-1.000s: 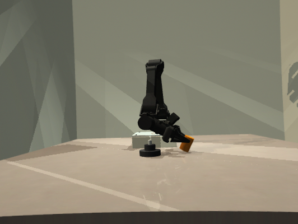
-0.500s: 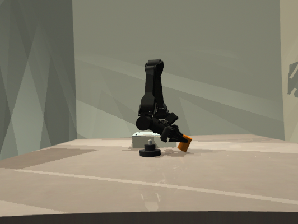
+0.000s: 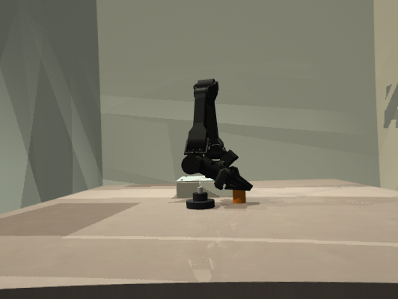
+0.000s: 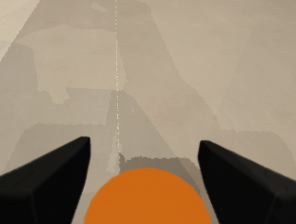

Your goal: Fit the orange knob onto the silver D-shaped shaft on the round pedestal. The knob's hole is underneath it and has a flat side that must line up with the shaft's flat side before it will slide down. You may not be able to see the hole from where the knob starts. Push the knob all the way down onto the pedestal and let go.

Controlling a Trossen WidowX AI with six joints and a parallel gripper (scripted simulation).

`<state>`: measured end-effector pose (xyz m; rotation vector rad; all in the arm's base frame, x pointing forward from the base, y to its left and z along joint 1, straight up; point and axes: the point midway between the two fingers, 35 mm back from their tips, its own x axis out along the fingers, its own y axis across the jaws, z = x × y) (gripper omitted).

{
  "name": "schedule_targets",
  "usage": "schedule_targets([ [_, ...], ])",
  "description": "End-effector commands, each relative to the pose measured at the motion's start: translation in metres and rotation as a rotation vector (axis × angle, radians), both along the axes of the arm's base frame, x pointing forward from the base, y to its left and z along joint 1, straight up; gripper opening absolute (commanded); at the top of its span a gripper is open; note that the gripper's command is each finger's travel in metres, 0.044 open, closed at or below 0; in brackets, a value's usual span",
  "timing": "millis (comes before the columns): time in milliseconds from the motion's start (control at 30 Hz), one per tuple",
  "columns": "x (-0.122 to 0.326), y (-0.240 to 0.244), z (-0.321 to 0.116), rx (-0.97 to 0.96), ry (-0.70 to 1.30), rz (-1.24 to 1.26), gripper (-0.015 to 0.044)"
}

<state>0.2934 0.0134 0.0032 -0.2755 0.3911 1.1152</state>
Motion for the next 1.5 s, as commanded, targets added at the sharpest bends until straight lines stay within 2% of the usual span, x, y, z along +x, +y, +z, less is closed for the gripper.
schedule_targets([
  [0,0.0,0.0,0.0,0.001,0.001,-0.001,0.026],
  [367,0.0,0.0,0.0,0.001,0.001,-0.001,0.026],
  [600,0.0,0.0,0.0,0.001,0.001,-0.001,0.044],
  [867,0.0,0.0,0.002,0.001,0.001,-0.001,0.044],
  [1100,-0.001,0.0,0.078,0.0,-0.001,0.0,0.044],
  [1300,-0.001,0.001,0.08,-0.012,0.01,0.003,0.044],
  [1367,-0.001,0.005,0.075,-0.104,0.094,0.025,0.044],
  [1467,-0.002,0.009,0.069,-0.344,0.264,0.054,0.044],
])
